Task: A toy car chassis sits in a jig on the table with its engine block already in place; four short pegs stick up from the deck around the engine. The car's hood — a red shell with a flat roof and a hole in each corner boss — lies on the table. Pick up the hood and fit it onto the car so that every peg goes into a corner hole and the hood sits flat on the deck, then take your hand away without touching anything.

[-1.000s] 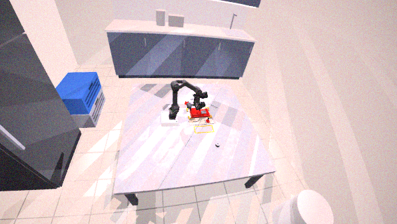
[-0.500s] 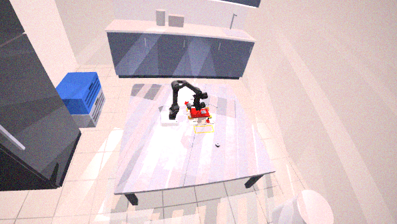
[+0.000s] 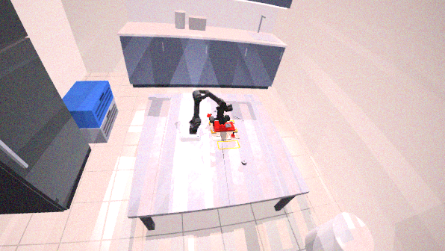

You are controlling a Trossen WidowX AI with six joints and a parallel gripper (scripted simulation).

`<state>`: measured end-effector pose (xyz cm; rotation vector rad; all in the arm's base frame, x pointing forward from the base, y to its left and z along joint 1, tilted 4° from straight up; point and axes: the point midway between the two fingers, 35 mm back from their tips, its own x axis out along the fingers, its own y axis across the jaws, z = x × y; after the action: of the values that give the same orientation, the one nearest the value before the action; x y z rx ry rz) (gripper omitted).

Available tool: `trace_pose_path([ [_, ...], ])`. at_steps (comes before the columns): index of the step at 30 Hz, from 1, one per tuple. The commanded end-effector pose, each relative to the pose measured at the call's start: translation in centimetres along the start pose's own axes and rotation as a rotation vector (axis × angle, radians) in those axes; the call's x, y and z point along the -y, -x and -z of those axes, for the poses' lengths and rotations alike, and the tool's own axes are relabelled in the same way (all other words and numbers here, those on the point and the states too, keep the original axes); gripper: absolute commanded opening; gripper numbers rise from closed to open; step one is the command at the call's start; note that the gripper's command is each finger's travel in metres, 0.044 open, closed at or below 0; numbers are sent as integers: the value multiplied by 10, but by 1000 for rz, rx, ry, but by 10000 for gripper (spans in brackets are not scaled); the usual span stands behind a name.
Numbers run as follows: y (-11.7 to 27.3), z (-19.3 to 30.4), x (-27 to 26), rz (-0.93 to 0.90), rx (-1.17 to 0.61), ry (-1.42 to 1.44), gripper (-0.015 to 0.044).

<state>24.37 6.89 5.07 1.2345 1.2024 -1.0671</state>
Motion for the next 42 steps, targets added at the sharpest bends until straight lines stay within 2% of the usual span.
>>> trace_pose_path([
  [1, -4, 0, 3, 9, -1, -5, 440],
  [5, -5, 0, 3, 9, -1, -5, 440],
  [24, -2, 0, 0, 1, 0, 0, 313],
  [36, 16, 0, 0, 2, 0, 0, 0],
  [42, 34, 0, 0, 2, 0, 0, 0],
])
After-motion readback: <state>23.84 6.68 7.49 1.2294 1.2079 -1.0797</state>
